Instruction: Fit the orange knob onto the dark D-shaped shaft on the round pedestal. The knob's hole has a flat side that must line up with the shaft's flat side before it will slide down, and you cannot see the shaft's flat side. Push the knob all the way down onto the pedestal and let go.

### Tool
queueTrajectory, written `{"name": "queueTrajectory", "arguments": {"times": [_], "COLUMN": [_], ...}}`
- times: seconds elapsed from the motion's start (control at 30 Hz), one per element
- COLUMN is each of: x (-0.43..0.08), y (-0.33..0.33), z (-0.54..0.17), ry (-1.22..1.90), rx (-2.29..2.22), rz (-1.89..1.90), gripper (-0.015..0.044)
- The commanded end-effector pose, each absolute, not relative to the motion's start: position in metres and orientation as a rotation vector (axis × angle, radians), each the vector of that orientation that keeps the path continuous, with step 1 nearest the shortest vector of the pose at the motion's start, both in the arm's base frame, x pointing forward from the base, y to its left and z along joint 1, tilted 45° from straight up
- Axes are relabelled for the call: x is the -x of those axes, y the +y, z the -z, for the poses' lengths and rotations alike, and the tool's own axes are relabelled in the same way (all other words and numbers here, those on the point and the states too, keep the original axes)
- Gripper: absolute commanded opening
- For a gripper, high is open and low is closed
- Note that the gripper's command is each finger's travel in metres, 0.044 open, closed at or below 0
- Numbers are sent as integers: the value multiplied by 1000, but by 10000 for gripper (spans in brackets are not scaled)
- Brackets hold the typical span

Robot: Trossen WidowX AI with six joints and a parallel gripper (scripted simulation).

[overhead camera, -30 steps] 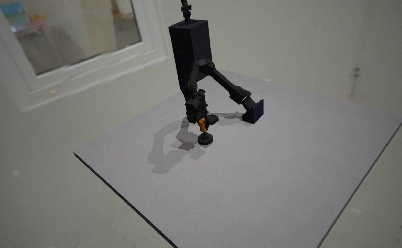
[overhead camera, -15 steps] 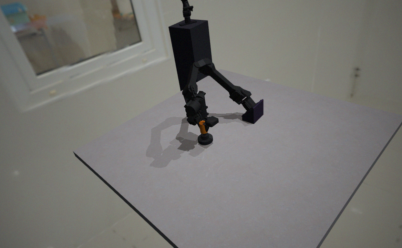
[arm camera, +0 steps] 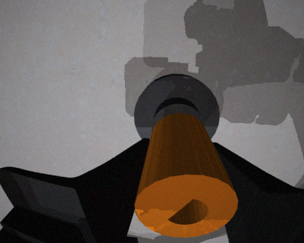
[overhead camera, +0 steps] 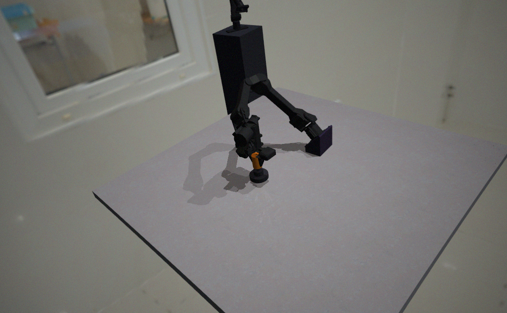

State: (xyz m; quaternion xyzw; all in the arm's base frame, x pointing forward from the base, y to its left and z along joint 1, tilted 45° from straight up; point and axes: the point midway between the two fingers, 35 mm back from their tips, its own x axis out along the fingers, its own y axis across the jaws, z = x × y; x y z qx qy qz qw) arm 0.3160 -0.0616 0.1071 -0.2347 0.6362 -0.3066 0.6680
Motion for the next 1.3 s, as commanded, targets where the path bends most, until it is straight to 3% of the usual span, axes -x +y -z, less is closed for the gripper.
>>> {"name": "queueTrajectory", "arguments": {"times": [0.0,1.27], "x": [-315,-316], "y": [-62,-62], "z": [-107,-107], "ry": [1439,1520], "rx": [537,699], "rz": [690,542], "gripper": [0,0]}}
